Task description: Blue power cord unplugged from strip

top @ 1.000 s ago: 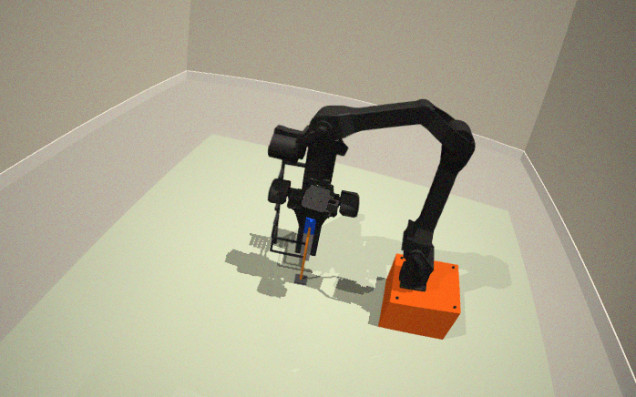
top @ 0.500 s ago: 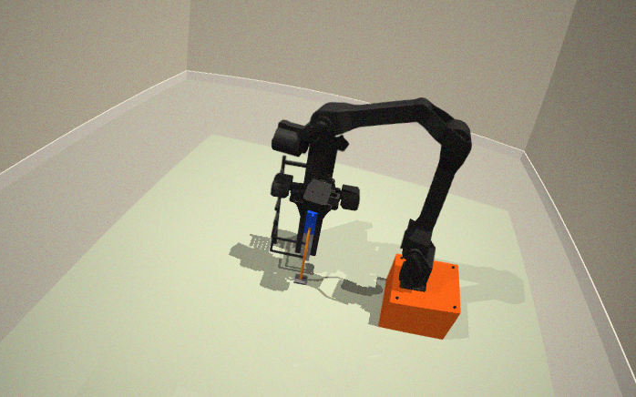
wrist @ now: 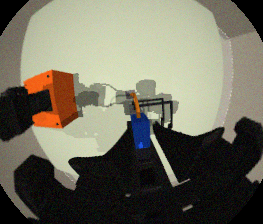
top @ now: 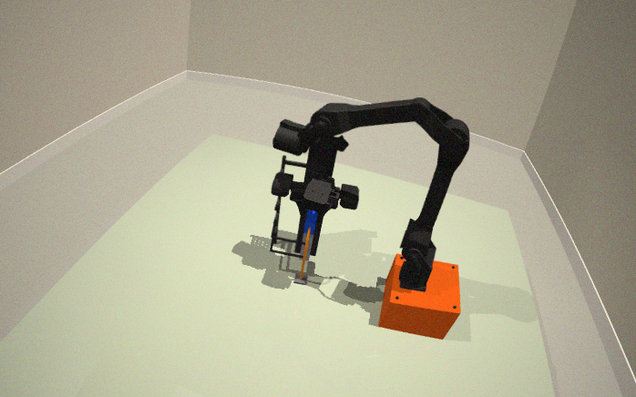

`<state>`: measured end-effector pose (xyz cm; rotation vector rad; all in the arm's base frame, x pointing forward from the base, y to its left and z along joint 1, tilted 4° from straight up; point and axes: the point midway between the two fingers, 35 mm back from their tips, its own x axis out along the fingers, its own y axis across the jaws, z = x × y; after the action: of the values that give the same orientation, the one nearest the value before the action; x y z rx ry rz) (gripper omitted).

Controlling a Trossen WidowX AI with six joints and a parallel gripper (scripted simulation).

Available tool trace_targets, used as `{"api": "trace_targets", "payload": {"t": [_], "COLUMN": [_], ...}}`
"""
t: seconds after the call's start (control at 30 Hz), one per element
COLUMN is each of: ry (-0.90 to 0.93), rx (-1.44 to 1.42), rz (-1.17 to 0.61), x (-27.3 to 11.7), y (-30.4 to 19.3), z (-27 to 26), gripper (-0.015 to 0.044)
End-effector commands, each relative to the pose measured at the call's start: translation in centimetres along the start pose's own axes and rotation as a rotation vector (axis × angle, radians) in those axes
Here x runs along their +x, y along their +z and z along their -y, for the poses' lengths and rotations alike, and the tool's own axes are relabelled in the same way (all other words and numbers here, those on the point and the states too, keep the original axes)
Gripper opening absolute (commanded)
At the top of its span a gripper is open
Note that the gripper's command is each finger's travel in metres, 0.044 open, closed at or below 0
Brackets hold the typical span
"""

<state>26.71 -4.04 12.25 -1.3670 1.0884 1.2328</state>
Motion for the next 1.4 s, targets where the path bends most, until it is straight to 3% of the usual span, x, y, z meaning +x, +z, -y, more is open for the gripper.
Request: {"api": "trace_targets", "payload": {"t": [0.0,0.07,0.17,0.5,1.37], "ry": [0.004,0.004,0.003,0.003,0.004], "rx": [-0.004,-0.004,0.0,0.0,-0.002], "rz": [0.005,0.005,0.001,0.001,0.007], "x": [0.6,0.6,0.3,0.3,0.3], "y": [0.1,0.1,0.0,0.0,4.0], "z": [-0.1,-0.1,-0.1,-0.1,0.1], "gripper": [0.016,0.016,0.0081,0.0,0.0]}}
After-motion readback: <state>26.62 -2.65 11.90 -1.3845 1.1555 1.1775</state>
